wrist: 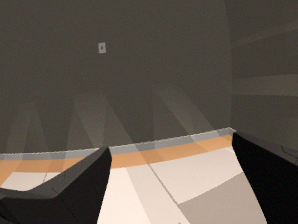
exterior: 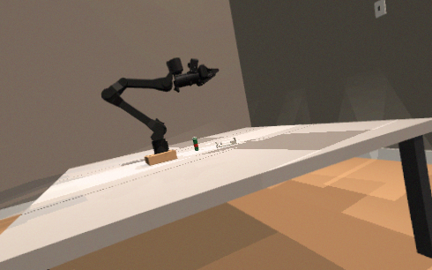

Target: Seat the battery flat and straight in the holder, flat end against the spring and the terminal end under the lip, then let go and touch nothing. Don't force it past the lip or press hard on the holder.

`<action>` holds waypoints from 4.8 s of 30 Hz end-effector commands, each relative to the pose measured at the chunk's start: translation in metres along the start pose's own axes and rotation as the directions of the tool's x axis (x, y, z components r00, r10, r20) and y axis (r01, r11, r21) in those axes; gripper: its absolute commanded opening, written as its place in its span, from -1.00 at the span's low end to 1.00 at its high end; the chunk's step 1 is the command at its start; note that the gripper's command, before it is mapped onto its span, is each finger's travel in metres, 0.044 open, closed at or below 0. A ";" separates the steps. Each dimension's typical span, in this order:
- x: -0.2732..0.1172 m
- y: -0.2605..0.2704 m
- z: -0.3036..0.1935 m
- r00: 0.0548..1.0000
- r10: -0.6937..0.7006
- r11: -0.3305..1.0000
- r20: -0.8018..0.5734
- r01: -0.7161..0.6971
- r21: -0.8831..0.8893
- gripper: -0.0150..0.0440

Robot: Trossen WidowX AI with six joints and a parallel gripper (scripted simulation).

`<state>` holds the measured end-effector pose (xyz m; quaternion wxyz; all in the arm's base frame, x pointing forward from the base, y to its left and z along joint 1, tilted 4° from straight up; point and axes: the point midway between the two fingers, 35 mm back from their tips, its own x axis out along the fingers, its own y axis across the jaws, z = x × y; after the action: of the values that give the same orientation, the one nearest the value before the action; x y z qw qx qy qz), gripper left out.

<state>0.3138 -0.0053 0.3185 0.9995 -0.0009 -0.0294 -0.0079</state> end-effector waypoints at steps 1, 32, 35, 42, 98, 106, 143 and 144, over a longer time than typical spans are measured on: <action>0.001 0.002 -0.003 1.000 0.006 1.000 -0.016 -0.006 0.003 0.78; -0.156 0.105 -0.196 -0.077 0.062 0.974 -0.995 -0.211 0.077 -0.49; -0.156 0.107 -0.218 -0.077 0.063 0.974 -0.995 -0.211 0.078 -0.49; -0.163 0.109 -0.263 -0.077 0.063 0.974 -0.995 -0.211 0.078 -0.49; -0.141 0.040 -0.201 -0.075 0.056 0.975 -0.996 -0.212 0.071 -0.49; -0.142 0.039 -0.190 -0.076 0.056 0.975 -0.996 -0.212 0.071 -0.49; -0.142 0.022 -0.268 -0.075 0.054 0.235 -0.996 0.970 -0.060 0.28; -0.142 0.022 -0.270 -0.075 0.054 0.236 -0.996 0.970 -0.060 0.28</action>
<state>0.1898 0.0192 0.0461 0.5387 0.4545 0.5673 -0.4259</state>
